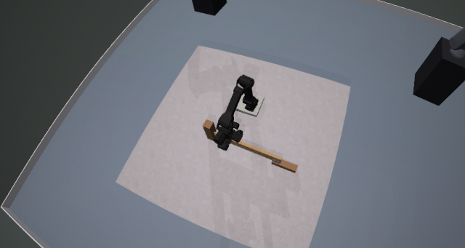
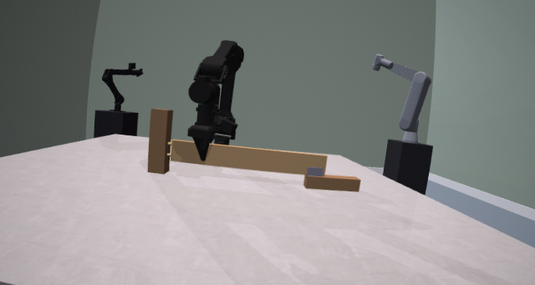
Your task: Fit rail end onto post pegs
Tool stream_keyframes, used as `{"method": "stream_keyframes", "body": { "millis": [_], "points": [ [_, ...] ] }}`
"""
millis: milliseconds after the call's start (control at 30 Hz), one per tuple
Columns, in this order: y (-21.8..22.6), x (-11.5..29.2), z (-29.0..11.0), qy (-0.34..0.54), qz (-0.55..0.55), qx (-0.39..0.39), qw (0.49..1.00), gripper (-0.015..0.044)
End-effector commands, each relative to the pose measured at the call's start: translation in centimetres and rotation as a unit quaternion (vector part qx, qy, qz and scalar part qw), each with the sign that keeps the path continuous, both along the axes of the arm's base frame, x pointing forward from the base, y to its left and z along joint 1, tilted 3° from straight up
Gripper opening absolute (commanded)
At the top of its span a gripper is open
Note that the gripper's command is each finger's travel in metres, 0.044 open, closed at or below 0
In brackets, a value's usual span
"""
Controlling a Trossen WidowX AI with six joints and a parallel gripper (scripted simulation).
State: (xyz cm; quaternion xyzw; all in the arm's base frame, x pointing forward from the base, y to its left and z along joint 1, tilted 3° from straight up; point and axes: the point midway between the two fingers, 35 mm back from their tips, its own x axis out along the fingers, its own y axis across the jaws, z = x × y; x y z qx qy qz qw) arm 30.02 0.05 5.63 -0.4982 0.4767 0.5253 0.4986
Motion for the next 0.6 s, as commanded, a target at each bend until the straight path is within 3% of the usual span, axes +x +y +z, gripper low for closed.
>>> {"method": "stream_keyframes", "body": {
  "millis": [0,567],
  "points": [
    [-0.14,0.05,0.02,-0.001,0.0,0.0,1.0,0.0],
    [-0.63,0.07,0.24,-0.001,0.0,0.0,1.0,0.0]
  ]
}}
